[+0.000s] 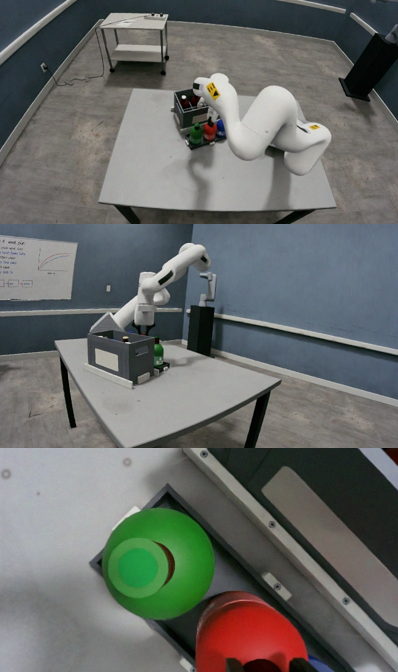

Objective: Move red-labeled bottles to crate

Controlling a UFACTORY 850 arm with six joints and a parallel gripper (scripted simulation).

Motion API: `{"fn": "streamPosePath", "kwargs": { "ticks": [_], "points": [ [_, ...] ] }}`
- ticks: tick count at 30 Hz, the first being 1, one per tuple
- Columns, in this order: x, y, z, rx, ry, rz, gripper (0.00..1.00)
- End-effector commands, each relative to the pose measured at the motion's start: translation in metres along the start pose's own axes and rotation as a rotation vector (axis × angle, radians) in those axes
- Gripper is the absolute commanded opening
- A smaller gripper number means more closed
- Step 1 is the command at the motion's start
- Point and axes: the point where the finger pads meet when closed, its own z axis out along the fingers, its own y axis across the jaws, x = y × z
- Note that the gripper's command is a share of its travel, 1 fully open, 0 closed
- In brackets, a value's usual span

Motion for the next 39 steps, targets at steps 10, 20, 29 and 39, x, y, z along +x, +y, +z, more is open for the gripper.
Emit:
{"fn": "streamPosePath", "kwargs": {
  "ticks": [10,20,29,39],
  "points": [
    [0.0008,0.0001,-0.0009,0.000,0.002,-0.001,0.00],
    [0.0008,0.0001,-0.0014,0.000,0.002,-0.001,0.00],
    [0.0008,0.0000,-0.0025,0.000,0.002,-0.001,0.00],
    [0.0008,0.0000,-0.0042,0.000,0.002,-0.001,0.00]
  ]
}}
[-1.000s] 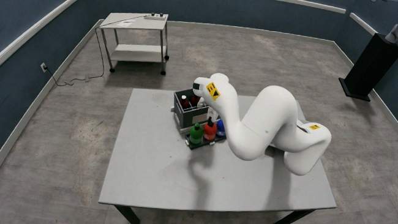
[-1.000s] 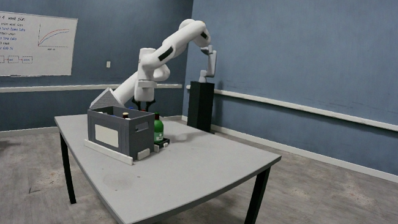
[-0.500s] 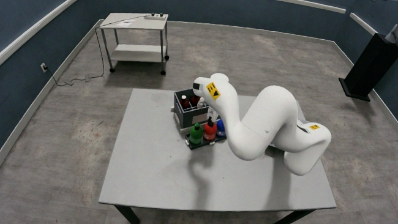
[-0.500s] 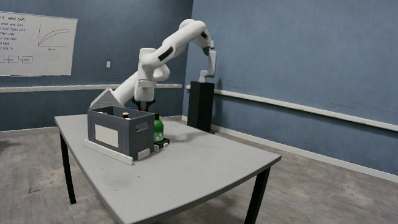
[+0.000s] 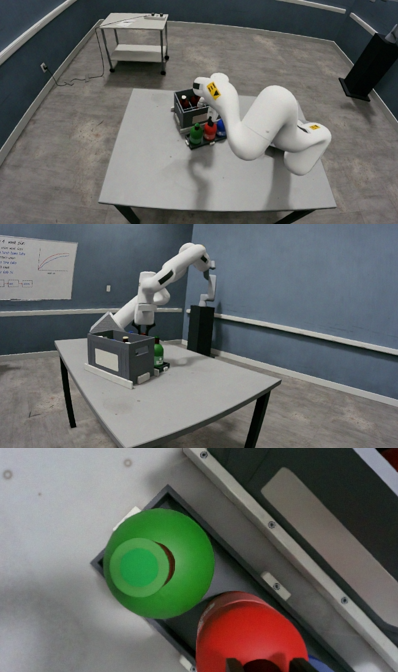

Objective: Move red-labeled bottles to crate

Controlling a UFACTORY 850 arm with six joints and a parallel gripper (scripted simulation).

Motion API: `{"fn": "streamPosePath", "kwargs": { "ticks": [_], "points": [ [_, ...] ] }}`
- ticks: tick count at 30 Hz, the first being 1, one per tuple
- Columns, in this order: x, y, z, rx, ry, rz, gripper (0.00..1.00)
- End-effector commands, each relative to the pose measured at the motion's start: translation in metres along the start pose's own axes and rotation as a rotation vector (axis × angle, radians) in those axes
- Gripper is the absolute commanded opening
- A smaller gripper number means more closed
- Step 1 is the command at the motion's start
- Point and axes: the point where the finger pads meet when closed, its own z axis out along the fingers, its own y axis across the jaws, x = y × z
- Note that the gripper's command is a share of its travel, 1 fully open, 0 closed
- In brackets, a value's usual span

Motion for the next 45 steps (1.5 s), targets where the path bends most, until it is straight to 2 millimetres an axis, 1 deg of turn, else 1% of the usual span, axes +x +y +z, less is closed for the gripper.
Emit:
{"fn": "streamPosePath", "kwargs": {
  "ticks": [1,27,45],
  "points": [
    [0.001,0.000,-0.002,0.000,0.002,-0.001,0.00],
    [0.001,0.000,-0.010,0.000,0.002,-0.001,0.00],
    [0.001,0.000,-0.020,0.000,0.002,-0.001,0.00]
  ]
}}
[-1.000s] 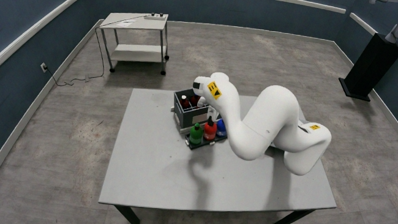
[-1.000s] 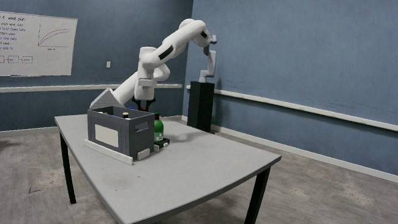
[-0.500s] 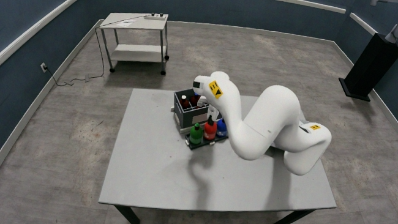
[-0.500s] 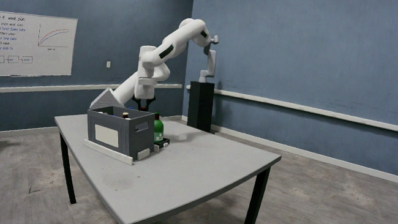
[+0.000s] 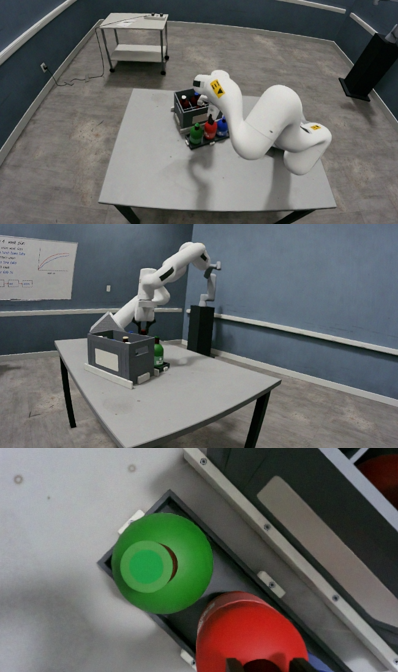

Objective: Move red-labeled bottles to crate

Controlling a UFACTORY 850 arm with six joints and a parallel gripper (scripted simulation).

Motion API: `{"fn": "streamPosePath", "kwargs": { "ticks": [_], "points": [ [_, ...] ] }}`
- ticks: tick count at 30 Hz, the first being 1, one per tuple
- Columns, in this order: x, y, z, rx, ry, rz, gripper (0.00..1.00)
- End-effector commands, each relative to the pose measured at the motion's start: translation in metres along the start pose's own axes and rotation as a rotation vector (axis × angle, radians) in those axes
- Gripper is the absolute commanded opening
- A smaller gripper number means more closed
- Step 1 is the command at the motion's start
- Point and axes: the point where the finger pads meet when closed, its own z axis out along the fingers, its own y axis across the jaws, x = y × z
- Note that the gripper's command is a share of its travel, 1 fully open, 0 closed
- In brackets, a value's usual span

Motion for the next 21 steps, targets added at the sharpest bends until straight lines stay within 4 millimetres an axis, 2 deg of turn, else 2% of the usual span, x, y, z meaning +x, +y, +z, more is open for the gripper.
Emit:
{"fn": "streamPosePath", "kwargs": {
  "ticks": [1,21],
  "points": [
    [0.001,0.000,-0.004,0.000,0.002,-0.001,0.00],
    [0.001,0.000,-0.018,0.000,0.002,-0.001,0.00]
  ]
}}
